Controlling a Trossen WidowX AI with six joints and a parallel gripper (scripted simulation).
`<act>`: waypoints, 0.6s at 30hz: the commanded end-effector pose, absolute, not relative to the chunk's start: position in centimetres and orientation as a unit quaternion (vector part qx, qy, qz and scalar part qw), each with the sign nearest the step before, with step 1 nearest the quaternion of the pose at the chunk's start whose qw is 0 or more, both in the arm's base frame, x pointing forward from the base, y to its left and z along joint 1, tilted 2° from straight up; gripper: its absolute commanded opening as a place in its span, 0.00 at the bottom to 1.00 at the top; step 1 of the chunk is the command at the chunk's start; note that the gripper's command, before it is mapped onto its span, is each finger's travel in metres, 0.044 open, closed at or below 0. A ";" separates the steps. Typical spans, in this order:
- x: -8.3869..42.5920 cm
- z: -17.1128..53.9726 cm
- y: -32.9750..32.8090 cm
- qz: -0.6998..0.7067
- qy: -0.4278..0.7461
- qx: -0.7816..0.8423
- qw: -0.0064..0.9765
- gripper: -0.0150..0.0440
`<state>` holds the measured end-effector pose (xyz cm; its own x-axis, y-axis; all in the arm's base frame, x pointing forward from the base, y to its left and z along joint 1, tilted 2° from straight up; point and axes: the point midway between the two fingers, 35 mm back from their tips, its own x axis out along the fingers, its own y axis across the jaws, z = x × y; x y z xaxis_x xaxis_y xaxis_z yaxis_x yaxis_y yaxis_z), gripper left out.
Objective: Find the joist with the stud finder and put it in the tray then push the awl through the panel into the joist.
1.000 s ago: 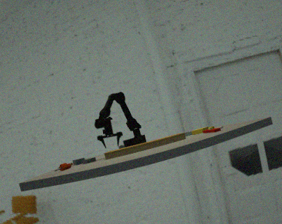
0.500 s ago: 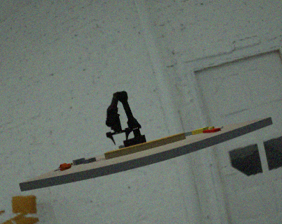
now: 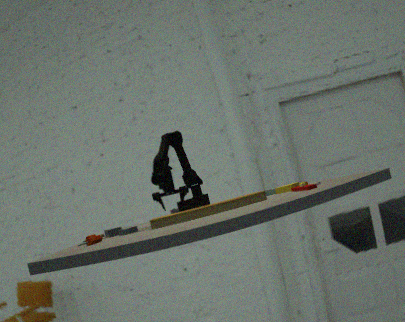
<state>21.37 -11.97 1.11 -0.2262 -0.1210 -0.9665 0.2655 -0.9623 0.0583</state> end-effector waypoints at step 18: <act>21.1 -2.3 -12.1 -0.783 0.061 0.606 0.126 1.00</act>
